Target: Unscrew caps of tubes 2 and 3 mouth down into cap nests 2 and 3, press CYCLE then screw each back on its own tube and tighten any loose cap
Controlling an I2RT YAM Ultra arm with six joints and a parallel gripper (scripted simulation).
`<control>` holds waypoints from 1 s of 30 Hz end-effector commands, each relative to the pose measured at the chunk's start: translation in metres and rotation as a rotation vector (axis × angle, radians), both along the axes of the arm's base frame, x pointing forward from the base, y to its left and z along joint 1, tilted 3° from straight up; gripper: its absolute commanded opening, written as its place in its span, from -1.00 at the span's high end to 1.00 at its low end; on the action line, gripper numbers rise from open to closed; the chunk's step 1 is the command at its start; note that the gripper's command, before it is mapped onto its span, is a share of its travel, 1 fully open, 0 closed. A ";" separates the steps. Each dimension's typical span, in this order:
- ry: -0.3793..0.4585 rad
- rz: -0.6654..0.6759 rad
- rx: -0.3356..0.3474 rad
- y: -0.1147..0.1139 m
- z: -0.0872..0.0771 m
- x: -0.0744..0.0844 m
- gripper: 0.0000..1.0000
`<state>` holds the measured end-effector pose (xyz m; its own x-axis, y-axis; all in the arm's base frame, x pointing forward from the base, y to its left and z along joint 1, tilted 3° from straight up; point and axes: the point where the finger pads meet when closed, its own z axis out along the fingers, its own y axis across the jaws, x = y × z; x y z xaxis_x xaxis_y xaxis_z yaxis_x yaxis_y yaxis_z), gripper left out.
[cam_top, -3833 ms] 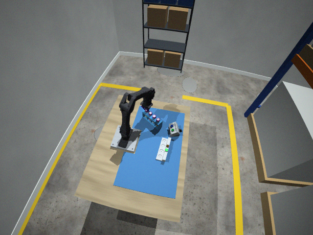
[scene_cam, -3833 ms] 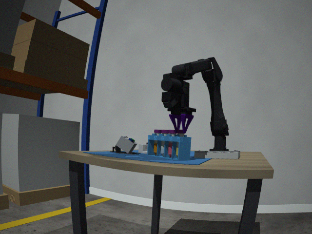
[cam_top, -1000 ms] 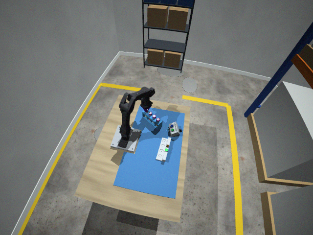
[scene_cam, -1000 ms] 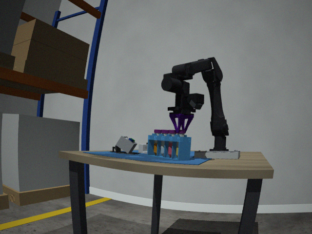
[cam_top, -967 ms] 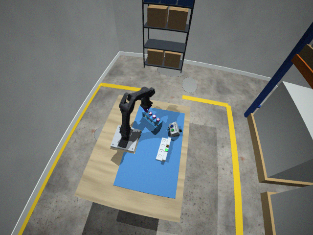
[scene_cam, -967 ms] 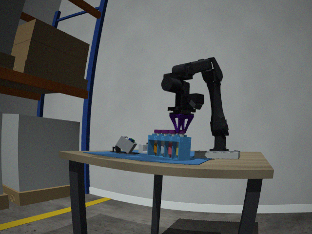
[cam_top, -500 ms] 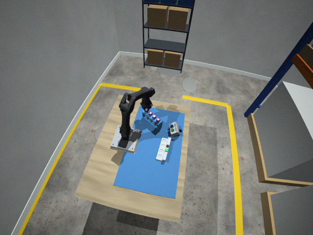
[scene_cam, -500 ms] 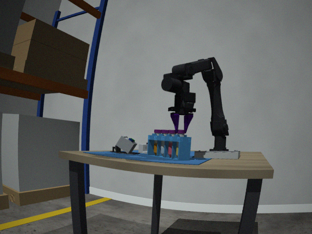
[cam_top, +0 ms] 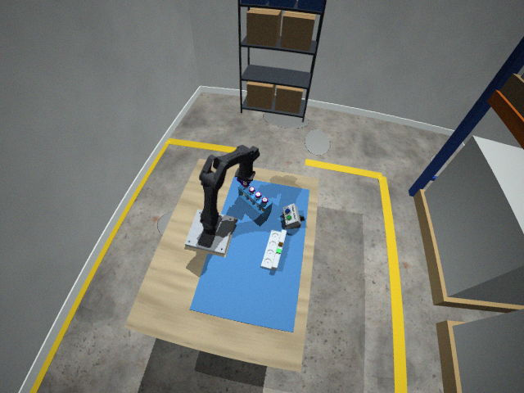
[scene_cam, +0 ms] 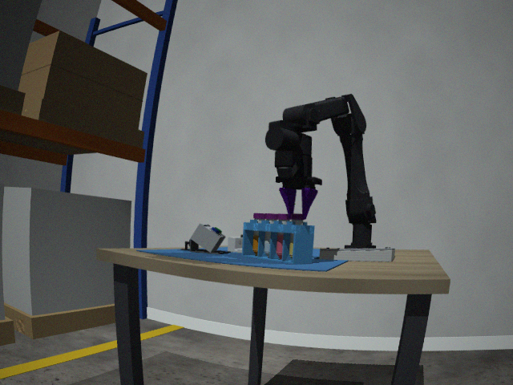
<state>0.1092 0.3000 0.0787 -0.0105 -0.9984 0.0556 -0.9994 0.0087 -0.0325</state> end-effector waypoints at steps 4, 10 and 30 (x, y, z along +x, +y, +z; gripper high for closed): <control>-0.025 -0.406 0.031 0.002 0.004 0.001 1.00; -0.034 -0.606 0.038 0.002 0.004 0.001 1.00; -0.076 -1.505 0.066 0.002 0.003 0.001 1.00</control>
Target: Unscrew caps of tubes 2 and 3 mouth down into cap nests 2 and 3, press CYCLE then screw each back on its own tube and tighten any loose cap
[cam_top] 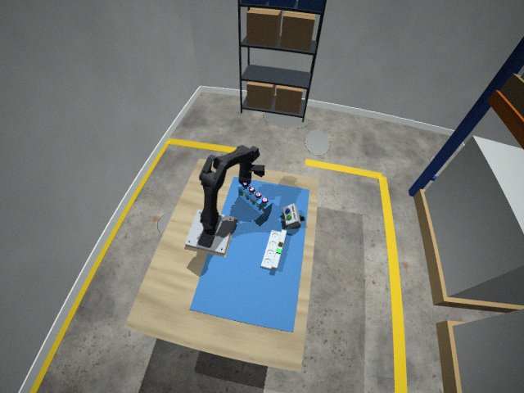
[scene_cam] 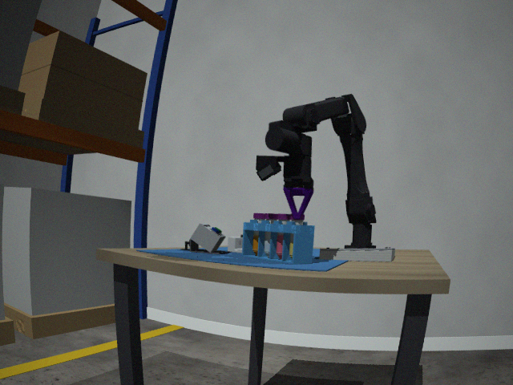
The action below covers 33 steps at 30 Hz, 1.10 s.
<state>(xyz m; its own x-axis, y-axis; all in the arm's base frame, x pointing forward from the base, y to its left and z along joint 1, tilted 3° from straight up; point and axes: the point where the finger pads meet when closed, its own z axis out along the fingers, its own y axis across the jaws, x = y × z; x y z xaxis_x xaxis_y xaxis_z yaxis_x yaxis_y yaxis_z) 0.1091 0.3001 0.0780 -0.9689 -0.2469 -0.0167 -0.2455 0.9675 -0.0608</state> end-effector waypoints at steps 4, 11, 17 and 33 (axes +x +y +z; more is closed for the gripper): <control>-0.025 -0.394 0.029 0.002 0.004 0.001 1.00; -0.026 -0.408 0.029 0.002 0.004 0.001 1.00; -0.026 -0.408 0.029 0.002 0.004 0.001 0.02; -0.026 -0.408 0.029 0.003 0.022 0.000 0.02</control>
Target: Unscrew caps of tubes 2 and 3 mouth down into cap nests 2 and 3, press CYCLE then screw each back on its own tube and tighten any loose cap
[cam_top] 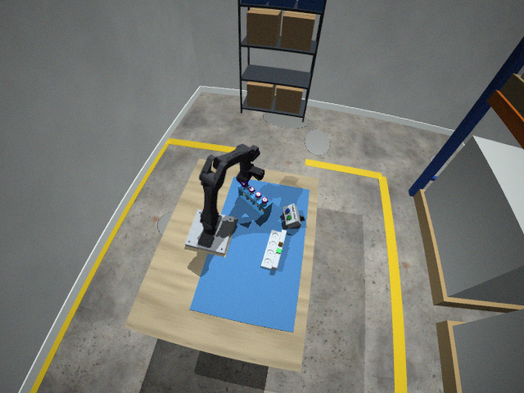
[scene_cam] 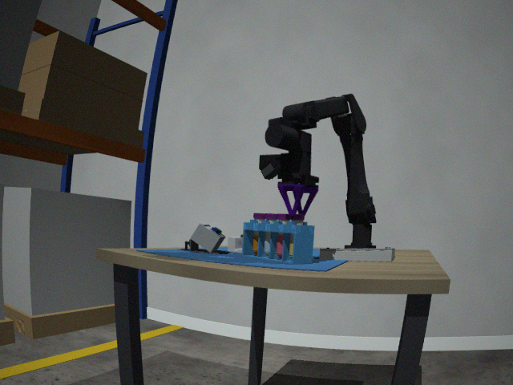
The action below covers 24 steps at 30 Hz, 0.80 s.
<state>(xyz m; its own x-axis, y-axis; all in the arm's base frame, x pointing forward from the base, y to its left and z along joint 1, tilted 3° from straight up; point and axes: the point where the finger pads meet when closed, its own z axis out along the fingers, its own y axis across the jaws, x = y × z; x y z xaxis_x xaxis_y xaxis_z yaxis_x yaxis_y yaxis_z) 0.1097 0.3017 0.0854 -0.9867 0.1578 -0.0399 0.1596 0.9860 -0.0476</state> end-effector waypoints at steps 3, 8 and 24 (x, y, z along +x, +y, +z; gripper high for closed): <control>-0.006 0.000 0.014 0.002 0.023 -0.001 0.02; -0.006 0.000 0.014 0.002 0.038 -0.001 0.02; 0.012 0.416 -0.001 -0.018 0.044 0.035 0.02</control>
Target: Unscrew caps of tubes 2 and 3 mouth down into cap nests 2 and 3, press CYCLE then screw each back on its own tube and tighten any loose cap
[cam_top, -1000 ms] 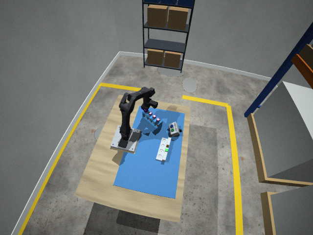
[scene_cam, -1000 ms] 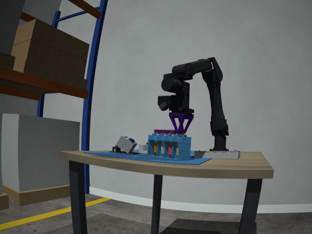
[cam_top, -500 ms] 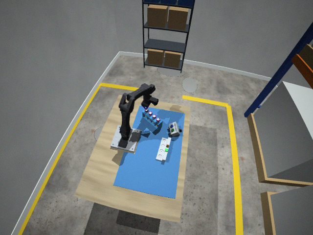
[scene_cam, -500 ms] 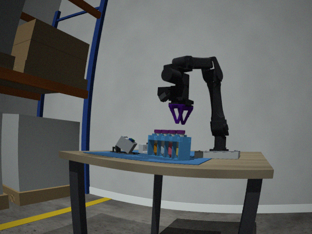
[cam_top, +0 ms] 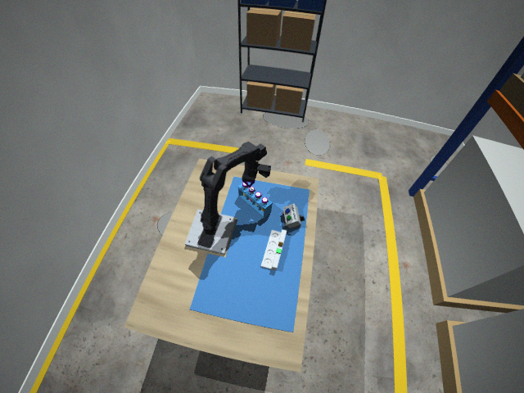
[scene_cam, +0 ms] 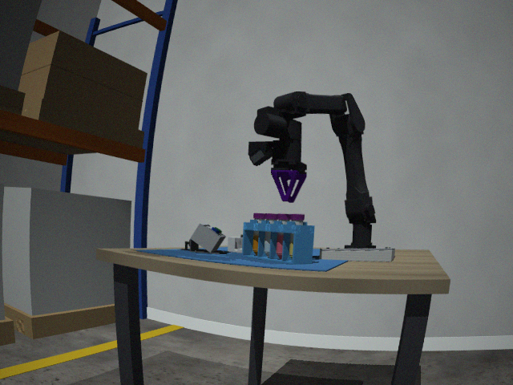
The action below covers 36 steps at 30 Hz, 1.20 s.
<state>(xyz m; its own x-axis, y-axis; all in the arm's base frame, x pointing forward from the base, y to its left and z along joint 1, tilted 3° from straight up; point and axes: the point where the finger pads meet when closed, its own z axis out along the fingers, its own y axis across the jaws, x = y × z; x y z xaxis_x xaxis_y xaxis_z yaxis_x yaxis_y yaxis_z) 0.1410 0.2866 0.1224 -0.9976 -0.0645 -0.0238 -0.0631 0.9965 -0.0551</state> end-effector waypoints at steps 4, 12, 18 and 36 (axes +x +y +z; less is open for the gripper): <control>0.005 0.356 0.001 -0.011 0.008 0.018 0.02; 0.020 0.692 -0.011 -0.027 0.010 0.047 0.02; 0.032 0.950 -0.021 -0.044 0.012 0.076 0.02; 0.031 0.950 -0.022 -0.060 -0.007 0.104 0.02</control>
<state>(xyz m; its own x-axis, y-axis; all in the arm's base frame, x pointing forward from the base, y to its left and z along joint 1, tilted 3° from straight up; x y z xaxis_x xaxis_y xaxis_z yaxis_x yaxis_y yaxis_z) 0.2393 0.2211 0.1158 -0.5362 -0.8425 0.0523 -0.8440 0.5341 -0.0494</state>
